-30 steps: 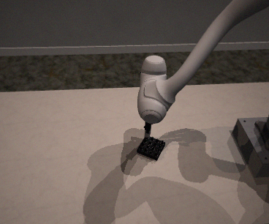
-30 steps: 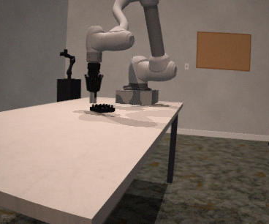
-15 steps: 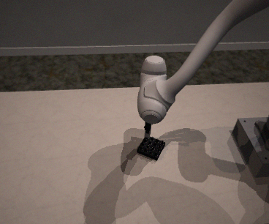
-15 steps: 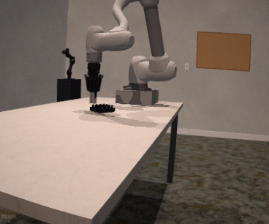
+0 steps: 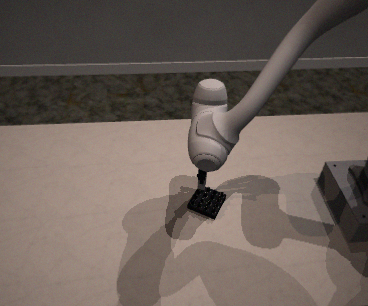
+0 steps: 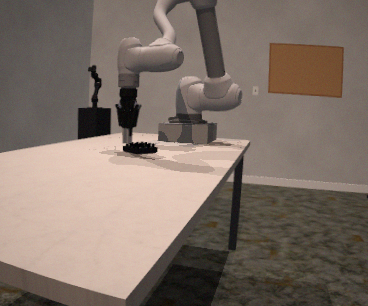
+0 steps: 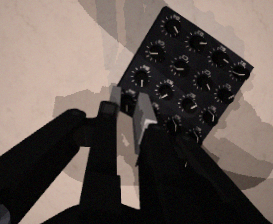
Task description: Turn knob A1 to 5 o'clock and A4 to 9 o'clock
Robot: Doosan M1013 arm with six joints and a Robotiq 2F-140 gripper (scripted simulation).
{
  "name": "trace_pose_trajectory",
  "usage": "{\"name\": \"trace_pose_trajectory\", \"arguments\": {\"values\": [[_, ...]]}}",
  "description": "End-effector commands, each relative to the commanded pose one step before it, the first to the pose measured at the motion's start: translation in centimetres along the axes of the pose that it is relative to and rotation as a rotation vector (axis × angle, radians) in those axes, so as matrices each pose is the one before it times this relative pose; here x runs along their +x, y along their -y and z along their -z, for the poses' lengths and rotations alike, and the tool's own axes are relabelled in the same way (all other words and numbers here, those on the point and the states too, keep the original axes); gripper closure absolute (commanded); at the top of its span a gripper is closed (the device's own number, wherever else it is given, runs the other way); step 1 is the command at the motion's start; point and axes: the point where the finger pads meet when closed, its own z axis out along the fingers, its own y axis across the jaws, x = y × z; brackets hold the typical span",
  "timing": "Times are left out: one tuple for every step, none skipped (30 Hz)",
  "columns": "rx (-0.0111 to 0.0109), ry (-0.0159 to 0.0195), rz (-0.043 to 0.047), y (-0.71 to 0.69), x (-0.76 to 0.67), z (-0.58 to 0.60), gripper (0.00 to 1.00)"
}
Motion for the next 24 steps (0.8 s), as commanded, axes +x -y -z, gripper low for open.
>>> {"name": "trace_pose_trajectory", "arguments": {"values": [[-0.00020,0.00013,0.00003,-0.005,-0.002,-0.156,0.88],[0.00000,0.00000,0.00000,0.000,0.000,-0.055,0.88],[0.00000,0.00000,0.00000,0.000,0.000,-0.047,0.88],[0.00000,0.00000,0.00000,0.000,0.000,-0.038,0.88],[0.00000,0.00000,0.00000,0.000,0.000,-0.029,0.88],[0.00000,0.00000,0.00000,0.000,0.000,-0.021,0.88],[0.00000,0.00000,0.00000,0.000,0.000,-0.013,0.88],[0.00000,0.00000,0.00000,0.000,0.000,-0.007,0.88],[0.00000,0.00000,0.00000,0.000,0.000,-0.003,0.88],[0.00000,0.00000,0.00000,0.000,0.000,0.000,0.88],[0.00000,0.00000,0.00000,0.000,0.000,0.000,0.88],[0.00000,0.00000,0.00000,0.000,0.000,0.000,0.88],[0.00000,0.00000,0.00000,0.000,0.000,0.000,0.88],[0.00000,0.00000,0.00000,0.000,0.000,0.000,0.88],[0.00000,0.00000,0.00000,0.000,0.000,0.000,0.88],[0.00000,0.00000,0.00000,0.000,0.000,0.000,0.88],[0.00000,0.00000,0.00000,0.000,0.000,0.000,0.88],[0.00000,0.00000,0.00000,0.000,0.000,0.000,0.88],[0.00000,0.00000,0.00000,0.000,0.000,0.000,0.88],[0.00000,0.00000,0.00000,0.000,0.000,0.000,0.88],[0.00000,0.00000,0.00000,0.000,0.000,0.000,0.88],[0.00000,0.00000,0.00000,0.000,0.000,0.000,0.88],[0.00000,0.00000,0.00000,0.000,0.000,0.000,0.88],[0.00000,0.00000,0.00000,0.000,0.000,0.000,0.88]]}}
